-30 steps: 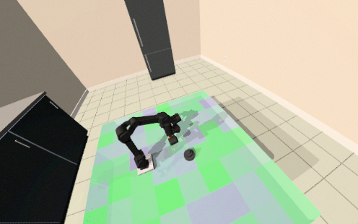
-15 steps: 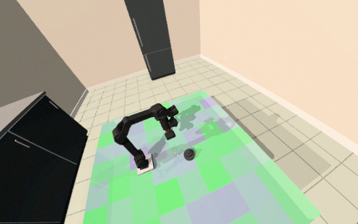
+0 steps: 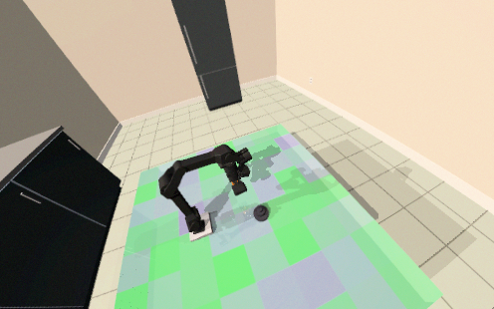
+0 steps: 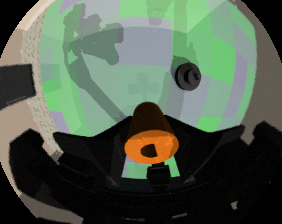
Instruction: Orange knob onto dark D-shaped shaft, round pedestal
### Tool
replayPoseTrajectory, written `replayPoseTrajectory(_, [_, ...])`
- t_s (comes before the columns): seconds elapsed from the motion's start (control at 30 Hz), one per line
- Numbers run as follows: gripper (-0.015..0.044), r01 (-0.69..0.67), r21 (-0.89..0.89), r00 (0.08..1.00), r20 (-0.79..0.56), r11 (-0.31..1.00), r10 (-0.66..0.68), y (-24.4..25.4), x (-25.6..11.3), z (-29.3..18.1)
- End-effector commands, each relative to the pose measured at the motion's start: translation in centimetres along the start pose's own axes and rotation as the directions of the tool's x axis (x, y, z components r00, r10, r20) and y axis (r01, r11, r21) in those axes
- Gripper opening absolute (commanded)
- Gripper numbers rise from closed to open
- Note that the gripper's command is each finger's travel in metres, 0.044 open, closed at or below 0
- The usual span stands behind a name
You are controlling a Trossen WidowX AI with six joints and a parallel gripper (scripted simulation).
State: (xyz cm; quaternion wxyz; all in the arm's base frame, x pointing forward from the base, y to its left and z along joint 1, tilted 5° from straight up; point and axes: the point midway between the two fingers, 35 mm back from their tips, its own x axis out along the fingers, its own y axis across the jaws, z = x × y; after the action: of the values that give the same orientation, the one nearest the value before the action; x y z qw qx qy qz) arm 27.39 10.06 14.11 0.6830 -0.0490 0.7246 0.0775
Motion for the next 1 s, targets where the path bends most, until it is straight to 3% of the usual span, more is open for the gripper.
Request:
replayPoseTrajectory(0.0, [0.0000,0.004,0.001,1.000,0.009,1.000,-0.004,-1.1,0.2,1.0])
replayPoseTrajectory(0.97, [0.0000,0.012,-0.001,1.000,0.013,1.000,-0.012,-8.7,2.6,4.9])
